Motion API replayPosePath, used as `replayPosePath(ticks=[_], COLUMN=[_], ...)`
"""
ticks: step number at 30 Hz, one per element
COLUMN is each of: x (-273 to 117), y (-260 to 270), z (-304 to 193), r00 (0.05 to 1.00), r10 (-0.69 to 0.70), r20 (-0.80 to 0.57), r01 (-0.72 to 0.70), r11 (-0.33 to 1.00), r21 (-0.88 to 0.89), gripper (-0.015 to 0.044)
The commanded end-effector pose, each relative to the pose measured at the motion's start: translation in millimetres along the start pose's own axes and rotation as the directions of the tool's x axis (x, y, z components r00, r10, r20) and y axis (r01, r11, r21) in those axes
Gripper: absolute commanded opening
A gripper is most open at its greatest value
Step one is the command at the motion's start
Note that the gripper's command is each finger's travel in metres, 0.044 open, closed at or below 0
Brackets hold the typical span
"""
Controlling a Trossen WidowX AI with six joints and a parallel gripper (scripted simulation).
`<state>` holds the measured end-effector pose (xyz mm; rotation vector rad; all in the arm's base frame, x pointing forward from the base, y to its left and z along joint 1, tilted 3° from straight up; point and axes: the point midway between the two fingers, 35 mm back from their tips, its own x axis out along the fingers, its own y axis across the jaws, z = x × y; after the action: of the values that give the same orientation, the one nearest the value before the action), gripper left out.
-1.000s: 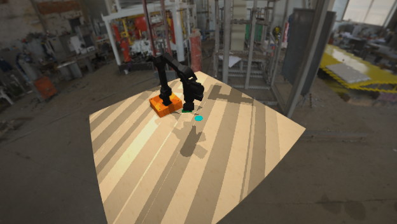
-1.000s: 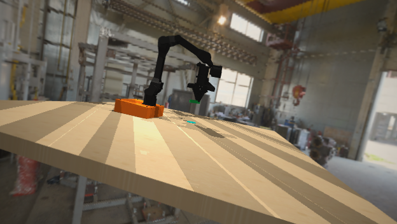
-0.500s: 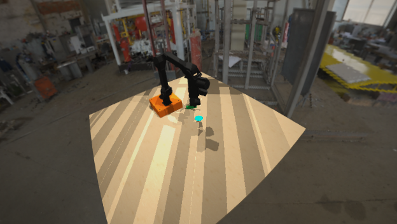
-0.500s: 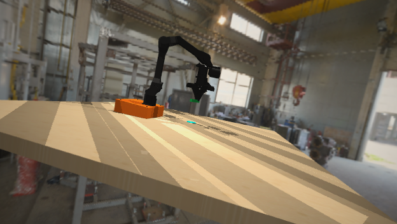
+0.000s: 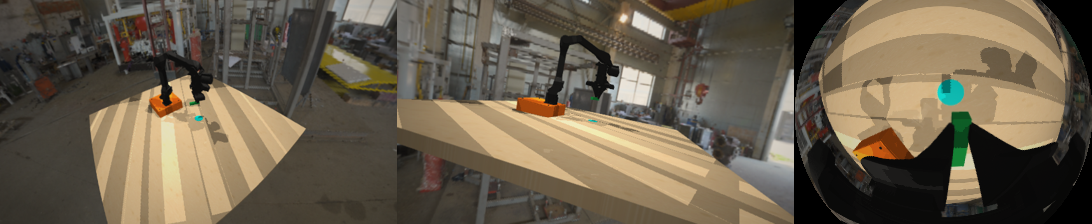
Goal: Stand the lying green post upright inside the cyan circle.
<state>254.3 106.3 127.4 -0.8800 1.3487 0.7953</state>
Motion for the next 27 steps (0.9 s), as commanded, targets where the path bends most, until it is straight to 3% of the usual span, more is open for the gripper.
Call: replayPosePath(ticks=[1, 27], x=[0, 21], y=[3, -6], z=[1, 13], r00=[1.0, 0.982], r10=[-0.001, 0.043], r20=[-0.001, 0.184], r01=[0.001, -0.059], r11=[1.0, 0.995], r21=[-0.003, 0.079], gripper=[0.0023, 0.0023])
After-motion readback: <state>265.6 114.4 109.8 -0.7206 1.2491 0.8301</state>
